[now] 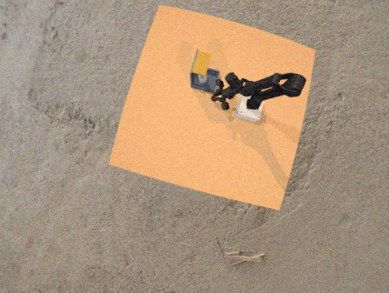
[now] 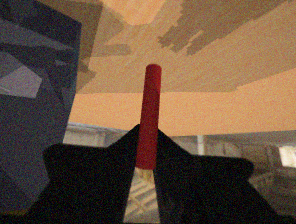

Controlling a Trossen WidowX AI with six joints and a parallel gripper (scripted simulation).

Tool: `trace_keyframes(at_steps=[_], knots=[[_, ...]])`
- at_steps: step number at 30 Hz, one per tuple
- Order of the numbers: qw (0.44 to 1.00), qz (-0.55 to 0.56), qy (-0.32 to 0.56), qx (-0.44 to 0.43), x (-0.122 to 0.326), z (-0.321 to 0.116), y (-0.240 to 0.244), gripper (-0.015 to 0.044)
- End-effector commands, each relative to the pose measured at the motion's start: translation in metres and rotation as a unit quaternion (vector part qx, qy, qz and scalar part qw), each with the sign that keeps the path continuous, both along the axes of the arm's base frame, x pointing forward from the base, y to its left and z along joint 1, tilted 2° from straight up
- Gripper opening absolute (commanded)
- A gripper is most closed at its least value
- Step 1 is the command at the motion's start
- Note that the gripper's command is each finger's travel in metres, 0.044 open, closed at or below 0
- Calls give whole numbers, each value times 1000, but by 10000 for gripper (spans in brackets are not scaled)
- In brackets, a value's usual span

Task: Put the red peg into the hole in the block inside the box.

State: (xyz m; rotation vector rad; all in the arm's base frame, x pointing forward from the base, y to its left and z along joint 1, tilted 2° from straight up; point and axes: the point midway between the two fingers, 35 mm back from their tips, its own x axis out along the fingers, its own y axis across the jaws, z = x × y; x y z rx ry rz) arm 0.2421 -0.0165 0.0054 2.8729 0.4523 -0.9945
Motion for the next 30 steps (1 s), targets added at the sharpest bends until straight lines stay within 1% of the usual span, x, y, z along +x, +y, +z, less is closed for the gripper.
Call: trace_keyframes(at_steps=[1, 30], knots=[[1000, 2, -8, -3, 3, 8, -1, 0], [1000, 2, -7, -3, -2, 28, 0, 0]])
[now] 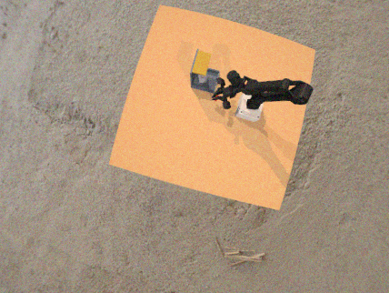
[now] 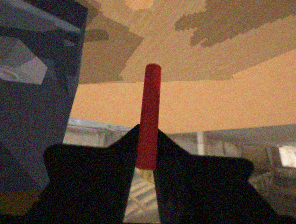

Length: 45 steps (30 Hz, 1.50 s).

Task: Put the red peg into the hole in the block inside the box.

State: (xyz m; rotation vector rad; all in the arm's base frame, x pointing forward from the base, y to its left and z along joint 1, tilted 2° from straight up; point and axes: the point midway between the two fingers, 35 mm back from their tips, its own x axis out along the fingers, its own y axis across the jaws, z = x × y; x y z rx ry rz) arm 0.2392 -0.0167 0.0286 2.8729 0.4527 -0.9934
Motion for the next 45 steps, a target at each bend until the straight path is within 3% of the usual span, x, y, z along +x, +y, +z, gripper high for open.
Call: trace_keyframes(at_steps=[1, 45], knots=[[1000, 2, -7, -3, 0, 5, 0, 0], [994, -113, -5, -8, 26, 8, -96, 0]])
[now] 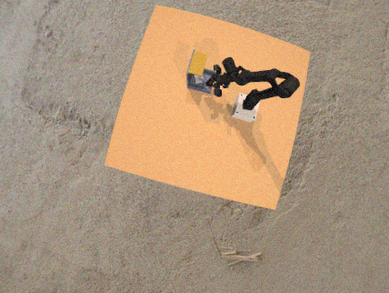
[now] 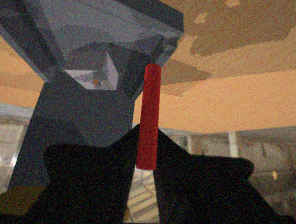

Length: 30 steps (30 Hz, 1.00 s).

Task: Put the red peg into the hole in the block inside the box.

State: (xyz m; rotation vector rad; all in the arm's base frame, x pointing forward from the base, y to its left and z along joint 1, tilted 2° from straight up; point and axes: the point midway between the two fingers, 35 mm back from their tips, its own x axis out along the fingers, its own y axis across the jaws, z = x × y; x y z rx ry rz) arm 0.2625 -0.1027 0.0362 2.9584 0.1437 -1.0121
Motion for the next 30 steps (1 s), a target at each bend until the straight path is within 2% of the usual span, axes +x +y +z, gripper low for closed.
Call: trace_keyframes(at_steps=[1, 19, 30], knots=[[1000, -11, -2, -2, 3, 0, -13, 0], [998, -61, -1, -3, 3, -5, -60, 0], [998, -62, -2, -3, 22, -5, -65, 0]])
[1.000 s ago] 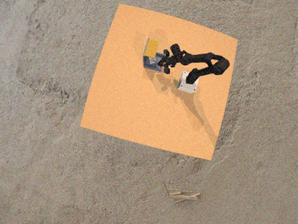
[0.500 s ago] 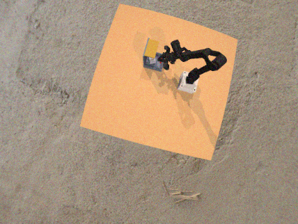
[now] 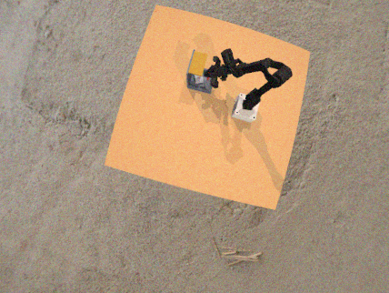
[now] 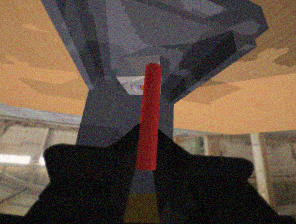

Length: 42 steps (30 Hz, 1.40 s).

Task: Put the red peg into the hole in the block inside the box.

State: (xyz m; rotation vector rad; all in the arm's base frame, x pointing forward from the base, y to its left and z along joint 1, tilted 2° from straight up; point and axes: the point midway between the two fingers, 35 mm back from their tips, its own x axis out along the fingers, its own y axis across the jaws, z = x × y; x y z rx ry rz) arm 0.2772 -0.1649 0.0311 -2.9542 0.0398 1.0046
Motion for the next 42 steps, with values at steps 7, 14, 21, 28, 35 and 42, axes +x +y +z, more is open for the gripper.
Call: trace_keyframes(at_steps=[7, 14, 21, 28, 35, 42], knots=[[1000, -2, -1, 0, 23, 0, -5, 0], [1000, -2, -1, 0, 24, 0, -4, 0], [1000, -2, -2, 0, 27, 1, -4, 0], [1000, -2, -2, 0, 30, 1, -4, 0], [1000, -2, -2, 0, 34, 1, -4, 0], [1000, -2, -2, 0, 37, 1, -4, 0]])
